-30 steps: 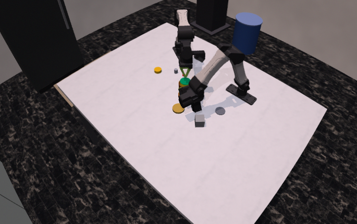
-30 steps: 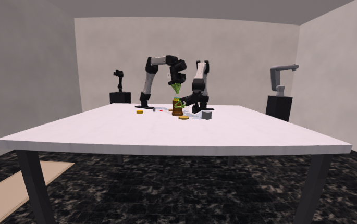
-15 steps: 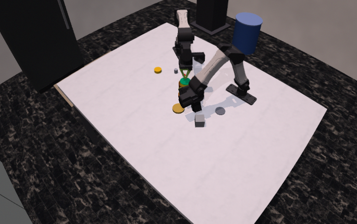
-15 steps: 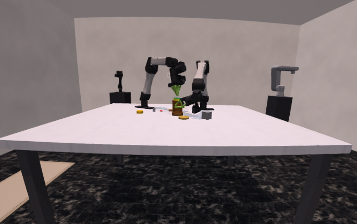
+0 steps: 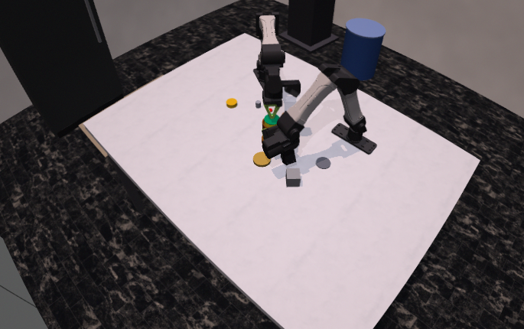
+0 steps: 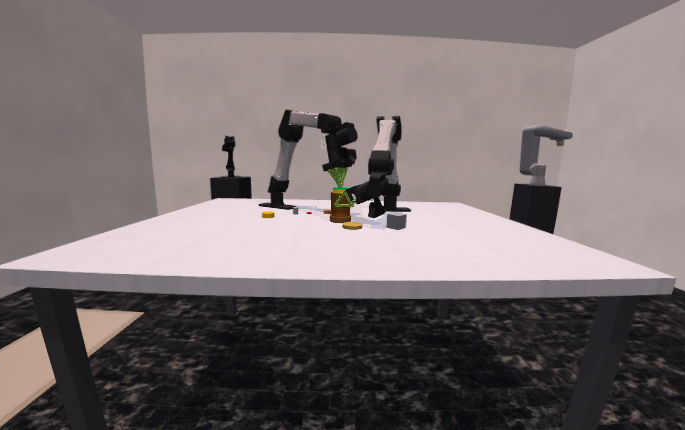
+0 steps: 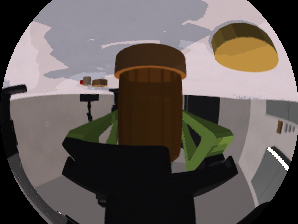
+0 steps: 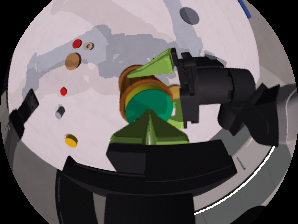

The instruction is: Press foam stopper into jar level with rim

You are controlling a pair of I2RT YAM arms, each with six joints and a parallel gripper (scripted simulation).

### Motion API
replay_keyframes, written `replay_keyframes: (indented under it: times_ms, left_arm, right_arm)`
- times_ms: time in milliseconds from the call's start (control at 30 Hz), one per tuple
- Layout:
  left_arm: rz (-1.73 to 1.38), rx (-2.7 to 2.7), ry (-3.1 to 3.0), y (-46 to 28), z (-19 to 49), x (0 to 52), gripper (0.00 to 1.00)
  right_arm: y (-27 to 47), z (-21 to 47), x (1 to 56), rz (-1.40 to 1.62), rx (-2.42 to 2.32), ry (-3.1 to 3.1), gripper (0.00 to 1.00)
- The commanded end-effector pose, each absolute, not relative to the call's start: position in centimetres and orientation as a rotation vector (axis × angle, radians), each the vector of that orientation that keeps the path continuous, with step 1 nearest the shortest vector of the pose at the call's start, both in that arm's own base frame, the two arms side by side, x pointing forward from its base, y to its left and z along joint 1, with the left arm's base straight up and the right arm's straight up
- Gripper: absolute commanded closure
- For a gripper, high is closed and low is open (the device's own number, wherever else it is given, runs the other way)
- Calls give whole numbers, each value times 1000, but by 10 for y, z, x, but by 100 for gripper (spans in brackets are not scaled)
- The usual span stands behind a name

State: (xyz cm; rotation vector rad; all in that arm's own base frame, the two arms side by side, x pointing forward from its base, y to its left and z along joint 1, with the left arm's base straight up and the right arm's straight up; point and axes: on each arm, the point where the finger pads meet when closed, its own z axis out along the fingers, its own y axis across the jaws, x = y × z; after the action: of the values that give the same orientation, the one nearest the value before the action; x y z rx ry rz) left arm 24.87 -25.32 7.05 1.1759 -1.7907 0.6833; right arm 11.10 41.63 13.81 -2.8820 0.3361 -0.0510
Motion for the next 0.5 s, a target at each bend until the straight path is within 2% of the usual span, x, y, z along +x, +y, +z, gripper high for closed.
replay_keyframes:
  times_ms: [0, 333, 467]
  left_arm:
    - [706, 1134, -1835, -258, 65, 249, 36]
    - [706, 1134, -1835, -258, 65, 249, 36]
    - [706, 1134, -1835, -258, 65, 249, 36]
  right_arm:
    - [416, 140, 115, -61, -2861, 339, 100]
    - [415, 143, 115, -63, -2849, 338, 100]
    - [414, 119, 115, -50, -2915, 346, 100]
